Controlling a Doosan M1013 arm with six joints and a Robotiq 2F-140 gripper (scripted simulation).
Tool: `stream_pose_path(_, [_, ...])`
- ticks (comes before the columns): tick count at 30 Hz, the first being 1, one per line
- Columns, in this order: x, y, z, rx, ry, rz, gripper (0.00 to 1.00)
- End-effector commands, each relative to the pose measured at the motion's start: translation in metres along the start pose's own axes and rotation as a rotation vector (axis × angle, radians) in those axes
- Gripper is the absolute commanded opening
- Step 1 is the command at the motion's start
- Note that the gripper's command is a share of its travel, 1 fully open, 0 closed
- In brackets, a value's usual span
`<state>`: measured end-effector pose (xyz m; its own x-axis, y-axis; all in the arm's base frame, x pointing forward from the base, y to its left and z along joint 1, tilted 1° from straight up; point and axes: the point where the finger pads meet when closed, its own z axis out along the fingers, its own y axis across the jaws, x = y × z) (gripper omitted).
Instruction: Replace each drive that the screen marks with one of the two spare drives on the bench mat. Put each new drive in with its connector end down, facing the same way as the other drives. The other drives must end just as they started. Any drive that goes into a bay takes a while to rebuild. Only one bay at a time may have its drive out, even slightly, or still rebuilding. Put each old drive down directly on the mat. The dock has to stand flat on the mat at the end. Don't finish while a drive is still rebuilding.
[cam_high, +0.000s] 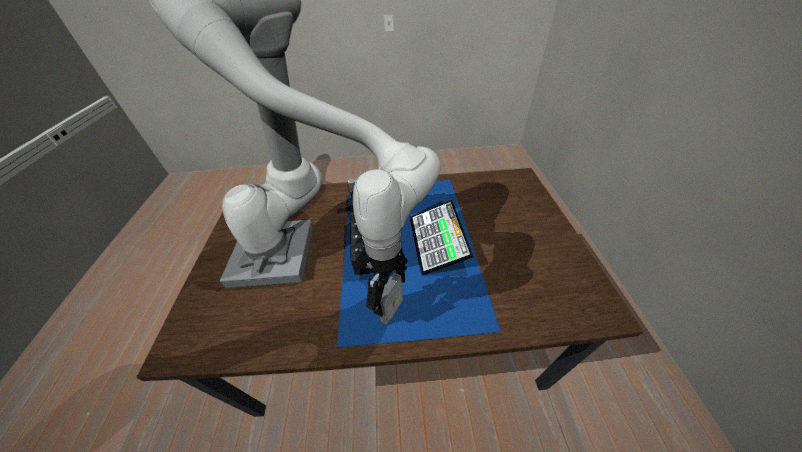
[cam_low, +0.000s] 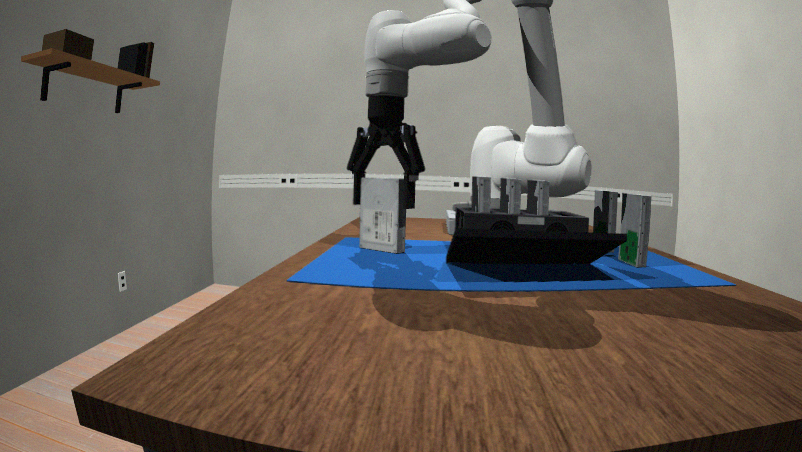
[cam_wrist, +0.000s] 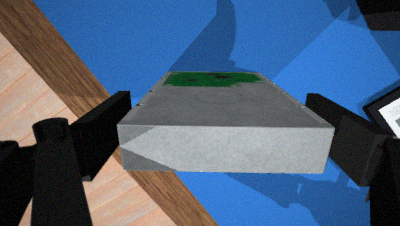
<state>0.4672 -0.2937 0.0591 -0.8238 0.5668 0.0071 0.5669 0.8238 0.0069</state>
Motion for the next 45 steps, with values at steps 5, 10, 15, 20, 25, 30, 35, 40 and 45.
stream_pose_path(5, [-0.0004,0.0001,-0.0003,0.0,-0.001,0.0,0.89])
stream_pose_path(10, [-0.0004,0.0001,-0.0003,0.0,-0.001,0.0,0.89])
stream_pose_path(15, [-0.0004,0.0001,-0.0003,0.0,-0.001,0.0,0.73])
stream_pose_path(20, [-0.0004,0.0001,-0.0007,0.0,-0.001,0.0,0.73])
stream_pose_path(25, [-0.0004,0.0001,-0.001,0.0,-0.001,0.0,0.72])
stream_pose_path(30, [-0.0004,0.0001,-0.0014,0.0,-0.001,0.0,0.72])
stream_pose_path(35, [-0.0004,0.0001,-0.0018,0.0,-0.001,0.0,0.71])
stream_pose_path(40, [-0.0004,0.0001,-0.0022,0.0,-0.001,0.0,0.71])
stream_pose_path(45, [-0.0004,0.0001,-0.0026,0.0,-0.001,0.0,0.71])
